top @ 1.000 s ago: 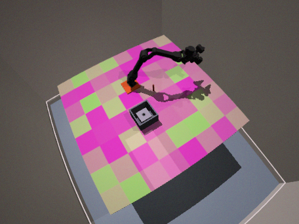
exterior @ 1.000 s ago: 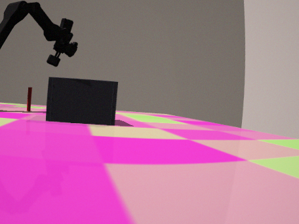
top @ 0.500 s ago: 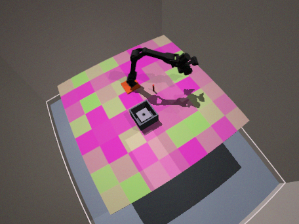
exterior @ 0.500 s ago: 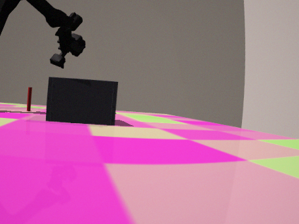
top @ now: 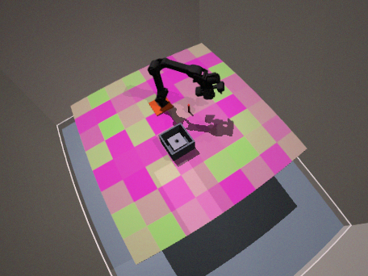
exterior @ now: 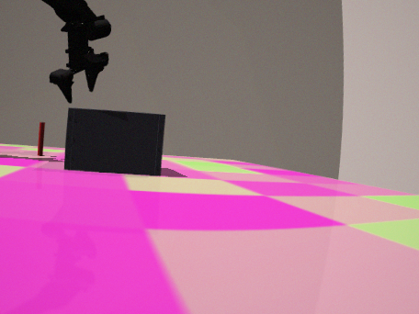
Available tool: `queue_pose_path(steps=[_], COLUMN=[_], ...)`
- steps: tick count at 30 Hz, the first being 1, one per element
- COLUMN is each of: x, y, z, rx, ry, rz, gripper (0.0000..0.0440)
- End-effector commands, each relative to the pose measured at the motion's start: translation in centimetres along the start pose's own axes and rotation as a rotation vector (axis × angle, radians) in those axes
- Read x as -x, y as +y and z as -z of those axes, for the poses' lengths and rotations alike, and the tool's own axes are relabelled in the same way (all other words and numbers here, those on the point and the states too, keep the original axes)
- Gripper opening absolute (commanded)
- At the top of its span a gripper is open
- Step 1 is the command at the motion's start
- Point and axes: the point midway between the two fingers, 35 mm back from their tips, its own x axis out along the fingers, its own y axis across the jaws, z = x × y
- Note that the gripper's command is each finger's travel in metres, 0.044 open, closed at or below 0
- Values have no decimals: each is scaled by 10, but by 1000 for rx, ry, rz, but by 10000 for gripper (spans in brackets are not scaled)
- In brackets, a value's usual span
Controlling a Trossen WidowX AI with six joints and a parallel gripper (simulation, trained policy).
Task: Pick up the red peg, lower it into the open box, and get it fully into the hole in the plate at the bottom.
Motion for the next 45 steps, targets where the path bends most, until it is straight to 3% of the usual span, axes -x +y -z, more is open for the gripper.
queue_pose_path(steps=[1, 16, 36, 39, 45], x=[12, 32, -37, -43, -45], y=[-34, -134, -193, -199, -206], z=[-10, -29, -48, -49, -47], rx=[-17, -108, -186, -205, -230], ry=[-47, -168, -263, -268, -247], rz=[91, 340, 369, 370, 390], gripper=[440, 440, 433, 382, 227])
